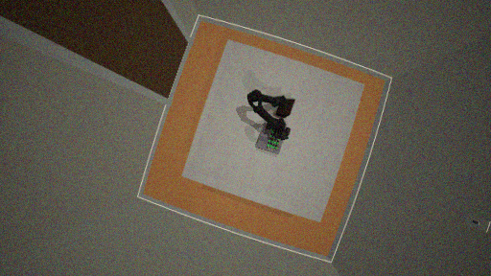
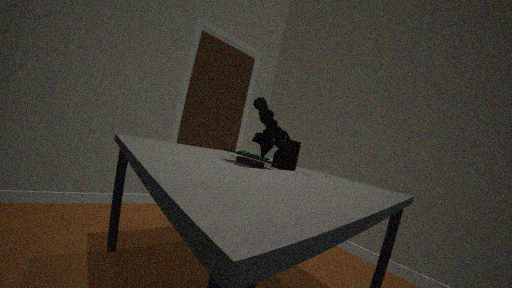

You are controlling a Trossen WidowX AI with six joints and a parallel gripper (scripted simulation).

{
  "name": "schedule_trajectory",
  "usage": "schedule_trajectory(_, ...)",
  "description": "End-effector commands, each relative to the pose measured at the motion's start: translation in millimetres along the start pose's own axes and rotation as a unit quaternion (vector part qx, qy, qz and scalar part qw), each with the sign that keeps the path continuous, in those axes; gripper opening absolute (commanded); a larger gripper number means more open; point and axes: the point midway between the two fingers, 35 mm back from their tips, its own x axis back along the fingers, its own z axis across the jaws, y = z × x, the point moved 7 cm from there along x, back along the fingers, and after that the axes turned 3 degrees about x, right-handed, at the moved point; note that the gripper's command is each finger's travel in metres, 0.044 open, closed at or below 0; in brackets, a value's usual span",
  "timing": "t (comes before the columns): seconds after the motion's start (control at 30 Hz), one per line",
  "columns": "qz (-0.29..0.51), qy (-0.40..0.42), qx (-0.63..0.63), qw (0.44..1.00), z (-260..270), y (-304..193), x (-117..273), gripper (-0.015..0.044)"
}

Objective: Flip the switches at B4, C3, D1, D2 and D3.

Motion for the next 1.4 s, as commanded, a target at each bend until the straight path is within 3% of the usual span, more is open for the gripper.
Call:
schedule_trajectory(0.0, -0.001, -0.001, 0.002, 1.000, 0, 0, -1, 0.0000)
schedule_trajectory(0.6, -0.001, -0.002, 0.002, 1.000, 0, 0, -3, 0.0000)
schedule_trajectory(0.83, 0.012, 0.001, 0.002, 1.000, 1, 5, 60, 0.0000)
schedule_trajectory(1.0, 0.012, 0.001, 0.002, 1.000, 0, 4, 62, 0.0000)
schedule_trajectory(1.23, 0.011, 0.001, 0.001, 1.000, 7, 67, 67, 0.0000)
schedule_trajectory(1.37, 0.011, 0.001, 0.000, 1.000, 8, 74, 67, 0.0000)
